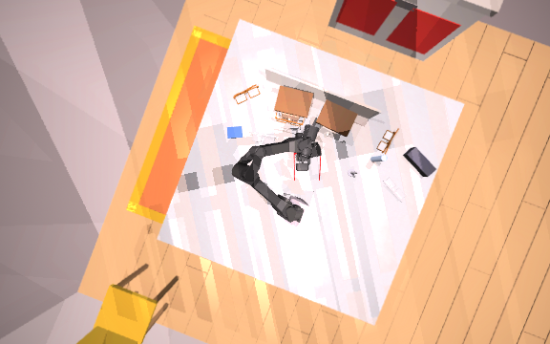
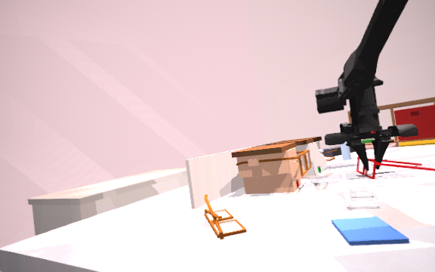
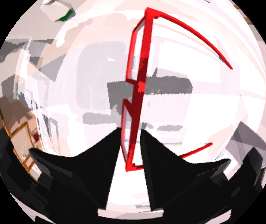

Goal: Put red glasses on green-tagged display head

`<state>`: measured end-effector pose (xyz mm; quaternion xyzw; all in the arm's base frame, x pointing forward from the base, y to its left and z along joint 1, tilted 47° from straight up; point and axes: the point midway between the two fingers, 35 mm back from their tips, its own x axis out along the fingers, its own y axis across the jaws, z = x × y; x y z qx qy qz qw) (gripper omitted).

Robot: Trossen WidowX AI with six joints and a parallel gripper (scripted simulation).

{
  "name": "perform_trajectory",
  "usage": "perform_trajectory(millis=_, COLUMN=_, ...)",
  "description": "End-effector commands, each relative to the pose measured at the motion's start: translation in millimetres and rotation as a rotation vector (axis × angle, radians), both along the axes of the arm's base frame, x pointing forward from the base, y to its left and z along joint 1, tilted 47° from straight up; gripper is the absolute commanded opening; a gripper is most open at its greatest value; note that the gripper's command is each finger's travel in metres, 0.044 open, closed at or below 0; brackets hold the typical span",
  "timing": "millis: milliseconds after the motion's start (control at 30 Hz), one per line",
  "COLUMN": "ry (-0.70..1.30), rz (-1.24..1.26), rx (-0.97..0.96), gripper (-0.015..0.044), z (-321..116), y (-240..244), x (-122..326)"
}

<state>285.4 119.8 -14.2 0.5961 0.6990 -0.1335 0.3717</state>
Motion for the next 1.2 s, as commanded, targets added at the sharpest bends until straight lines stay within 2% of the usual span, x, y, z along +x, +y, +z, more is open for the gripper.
perform_trajectory(millis=0, ry=-0.001, rz=0.000, rx=0.000, gripper=0.0041, z=0, y=0, x=0)
perform_trajectory(millis=200, ry=-0.001, rz=0.000, rx=0.000, gripper=0.0001, z=0, y=0, x=0)
perform_trajectory(millis=500, ry=-0.001, rz=0.000, rx=-0.002, gripper=0.0000, z=3, y=-4, x=1)
perform_trajectory(millis=1000, ry=0.010, rz=-0.003, rx=-0.005, gripper=0.0000, z=57, y=-73, x=2)
perform_trajectory(millis=1167, ry=0.011, rz=-0.003, rx=-0.001, gripper=0.0000, z=61, y=-82, x=-1)
